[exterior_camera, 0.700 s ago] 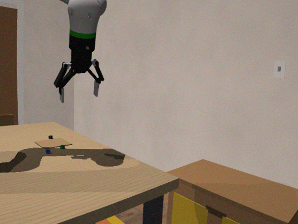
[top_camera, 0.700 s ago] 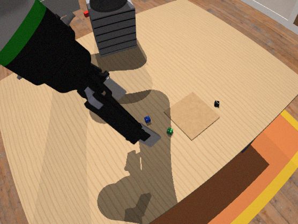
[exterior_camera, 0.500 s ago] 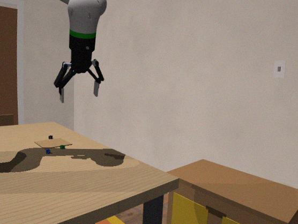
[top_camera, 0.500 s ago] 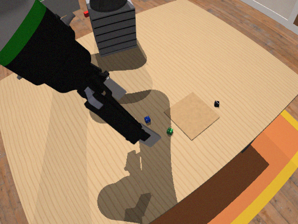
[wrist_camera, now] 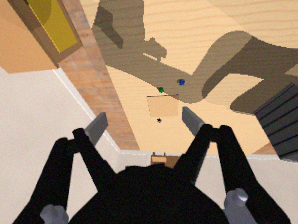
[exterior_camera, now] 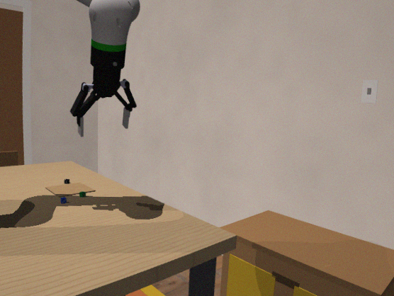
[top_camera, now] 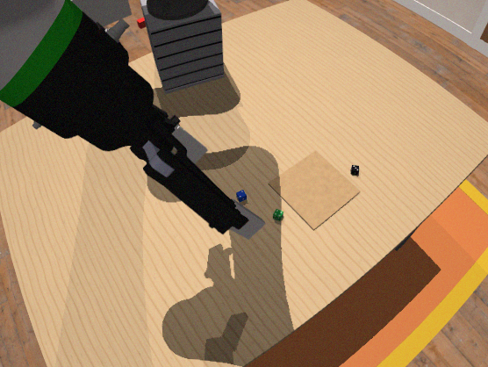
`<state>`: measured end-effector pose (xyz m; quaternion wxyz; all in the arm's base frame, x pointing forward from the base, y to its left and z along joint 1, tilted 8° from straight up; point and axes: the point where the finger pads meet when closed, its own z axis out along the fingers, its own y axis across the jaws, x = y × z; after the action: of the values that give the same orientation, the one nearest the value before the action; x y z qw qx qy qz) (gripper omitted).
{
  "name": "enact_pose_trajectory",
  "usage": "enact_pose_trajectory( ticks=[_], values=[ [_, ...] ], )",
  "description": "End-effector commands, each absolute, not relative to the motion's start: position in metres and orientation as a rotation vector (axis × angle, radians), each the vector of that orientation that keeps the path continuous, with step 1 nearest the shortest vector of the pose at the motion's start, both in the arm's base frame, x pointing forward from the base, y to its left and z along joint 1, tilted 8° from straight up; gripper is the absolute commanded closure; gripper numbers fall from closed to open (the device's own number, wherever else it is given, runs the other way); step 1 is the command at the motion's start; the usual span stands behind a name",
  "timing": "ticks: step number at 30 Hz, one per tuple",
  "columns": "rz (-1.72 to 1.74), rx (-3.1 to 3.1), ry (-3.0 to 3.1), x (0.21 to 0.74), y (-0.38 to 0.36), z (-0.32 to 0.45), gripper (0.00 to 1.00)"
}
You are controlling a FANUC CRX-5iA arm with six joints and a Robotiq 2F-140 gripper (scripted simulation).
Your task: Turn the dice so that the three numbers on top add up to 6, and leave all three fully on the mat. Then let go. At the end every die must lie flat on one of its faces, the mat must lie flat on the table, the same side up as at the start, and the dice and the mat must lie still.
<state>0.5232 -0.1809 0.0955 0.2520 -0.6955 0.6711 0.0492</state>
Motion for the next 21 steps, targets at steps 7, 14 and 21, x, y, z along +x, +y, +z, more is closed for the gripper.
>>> enact_pose_trajectory(
  ticks=[7, 14, 21],
  values=[
    [0.034, -2.304, 1.707, 0.481, -0.143, 0.038, 0.0],
    [-0.021, -2.464, 1.609, 0.468, -0.132, 0.022, 0.0],
    [-0.147, -2.761, 1.326, 0.45, -0.111, 0.0, 0.0]
  ],
)
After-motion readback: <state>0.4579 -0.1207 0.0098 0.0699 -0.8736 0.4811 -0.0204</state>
